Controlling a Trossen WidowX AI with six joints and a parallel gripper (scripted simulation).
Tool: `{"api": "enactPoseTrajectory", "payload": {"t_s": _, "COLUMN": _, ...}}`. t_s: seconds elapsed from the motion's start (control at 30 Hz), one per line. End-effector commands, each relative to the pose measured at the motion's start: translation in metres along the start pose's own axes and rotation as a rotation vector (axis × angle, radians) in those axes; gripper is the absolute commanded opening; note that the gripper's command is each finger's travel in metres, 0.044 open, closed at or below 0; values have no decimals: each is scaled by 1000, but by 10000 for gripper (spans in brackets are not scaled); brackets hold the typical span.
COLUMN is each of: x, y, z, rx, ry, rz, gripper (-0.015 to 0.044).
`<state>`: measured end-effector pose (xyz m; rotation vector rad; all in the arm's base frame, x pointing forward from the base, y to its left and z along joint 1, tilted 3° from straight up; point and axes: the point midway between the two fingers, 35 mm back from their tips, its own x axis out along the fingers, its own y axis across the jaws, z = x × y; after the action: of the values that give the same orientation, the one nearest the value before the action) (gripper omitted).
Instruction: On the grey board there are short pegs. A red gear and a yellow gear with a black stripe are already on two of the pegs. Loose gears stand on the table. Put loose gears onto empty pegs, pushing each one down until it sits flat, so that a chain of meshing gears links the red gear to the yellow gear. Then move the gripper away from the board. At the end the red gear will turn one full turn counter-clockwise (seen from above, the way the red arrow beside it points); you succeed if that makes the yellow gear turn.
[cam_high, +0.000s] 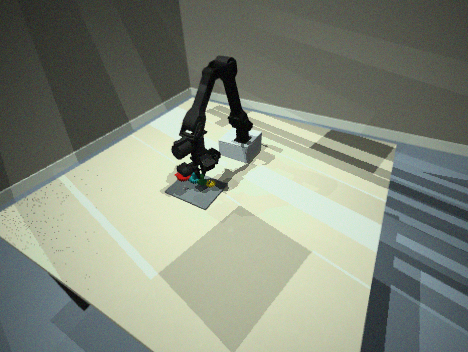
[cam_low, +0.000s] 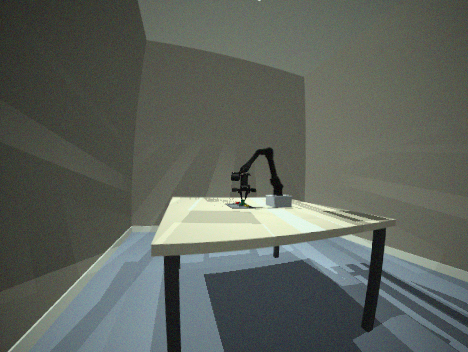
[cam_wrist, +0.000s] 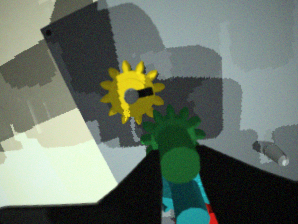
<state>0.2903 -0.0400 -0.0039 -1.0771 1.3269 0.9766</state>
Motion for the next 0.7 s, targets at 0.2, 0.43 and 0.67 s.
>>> {"api": "enactPoseTrajectory", "payload": {"t_s": 0.2, "x": 2, "y": 1, "z": -1, "rx": -265, "ry": 1, "rz": 1, "gripper": 0}}
{"api": "enactPoseTrajectory", "payload": {"t_s": 0.43, "x": 4, "y": 0, "z": -1, "rx": -260, "ry": 1, "rz": 1, "gripper": 0}}
{"api": "enactPoseTrajectory", "payload": {"t_s": 0.67, "x": 6, "y": 1, "z": 0, "rx": -101, "ry": 1, "rz": 1, "gripper": 0}}
